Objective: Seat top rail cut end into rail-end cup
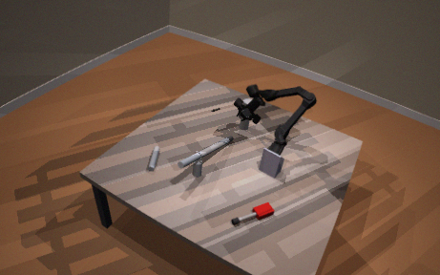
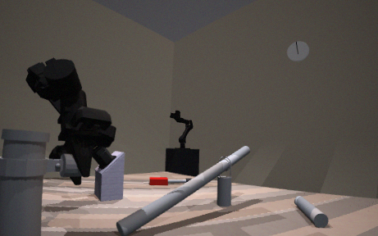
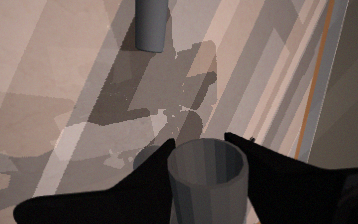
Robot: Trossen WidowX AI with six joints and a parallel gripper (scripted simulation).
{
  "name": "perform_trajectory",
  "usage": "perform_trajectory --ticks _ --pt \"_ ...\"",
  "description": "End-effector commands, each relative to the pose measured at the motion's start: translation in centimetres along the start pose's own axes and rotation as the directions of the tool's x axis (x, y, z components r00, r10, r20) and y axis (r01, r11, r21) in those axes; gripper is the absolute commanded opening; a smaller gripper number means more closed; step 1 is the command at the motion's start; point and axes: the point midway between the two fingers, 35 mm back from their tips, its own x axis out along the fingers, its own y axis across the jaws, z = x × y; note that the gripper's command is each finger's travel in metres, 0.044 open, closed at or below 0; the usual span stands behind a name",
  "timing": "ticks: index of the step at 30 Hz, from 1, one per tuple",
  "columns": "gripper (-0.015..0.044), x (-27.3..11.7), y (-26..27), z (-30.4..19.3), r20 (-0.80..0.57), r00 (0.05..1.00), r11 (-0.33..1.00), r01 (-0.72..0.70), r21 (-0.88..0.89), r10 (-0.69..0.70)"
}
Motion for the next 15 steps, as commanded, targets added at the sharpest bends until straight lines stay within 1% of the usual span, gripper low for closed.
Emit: perform_trajectory --ticks 1,15 --pt "0.0000 0.13 -0.27 0.04 -0.010 1.000 1.000 0.004 0.022 -0.004" --pt "0.0000 0.53 -0.96 -0.01 -0.053 0.999 0.995 0.007 0.097 -0.001"
